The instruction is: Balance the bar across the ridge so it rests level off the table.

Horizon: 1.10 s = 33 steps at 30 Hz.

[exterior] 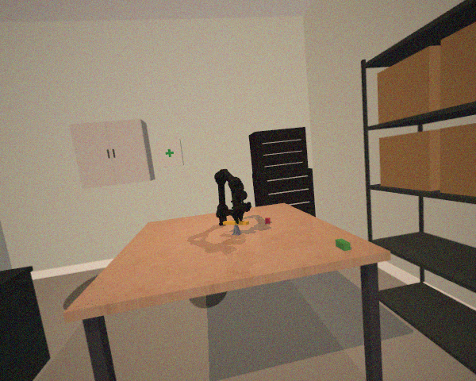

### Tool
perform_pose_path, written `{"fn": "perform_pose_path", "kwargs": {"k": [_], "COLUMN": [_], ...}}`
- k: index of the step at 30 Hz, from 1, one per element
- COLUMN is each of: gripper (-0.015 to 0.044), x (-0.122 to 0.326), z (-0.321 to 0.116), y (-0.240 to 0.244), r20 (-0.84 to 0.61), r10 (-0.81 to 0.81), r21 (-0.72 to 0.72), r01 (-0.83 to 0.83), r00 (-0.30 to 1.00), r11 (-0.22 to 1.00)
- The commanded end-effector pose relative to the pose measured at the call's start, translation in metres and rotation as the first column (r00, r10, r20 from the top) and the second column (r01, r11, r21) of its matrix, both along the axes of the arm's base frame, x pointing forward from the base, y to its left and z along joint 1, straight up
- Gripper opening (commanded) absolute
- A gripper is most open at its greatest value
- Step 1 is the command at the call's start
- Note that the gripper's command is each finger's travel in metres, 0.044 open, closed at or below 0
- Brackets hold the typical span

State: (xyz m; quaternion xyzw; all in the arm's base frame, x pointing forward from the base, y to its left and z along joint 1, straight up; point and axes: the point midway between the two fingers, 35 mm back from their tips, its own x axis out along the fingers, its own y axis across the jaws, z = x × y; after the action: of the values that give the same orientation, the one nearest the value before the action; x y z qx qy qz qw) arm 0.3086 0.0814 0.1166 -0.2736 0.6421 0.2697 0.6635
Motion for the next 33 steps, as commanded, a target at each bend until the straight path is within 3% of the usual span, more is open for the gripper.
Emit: {"fn": "perform_pose_path", "kwargs": {"k": [1,33], "gripper": [0.0000,0.0000], "x": [-0.0009,-0.0008], "z": [-0.0020,-0.0046], "y": [-0.0001,0.0001], "r20": [-0.004,-0.004], "r10": [-0.003,-0.003], "r21": [0.000,0.001], "r01": [0.003,0.003], "r00": [1.000,1.000], "r11": [1.000,1.000]}}
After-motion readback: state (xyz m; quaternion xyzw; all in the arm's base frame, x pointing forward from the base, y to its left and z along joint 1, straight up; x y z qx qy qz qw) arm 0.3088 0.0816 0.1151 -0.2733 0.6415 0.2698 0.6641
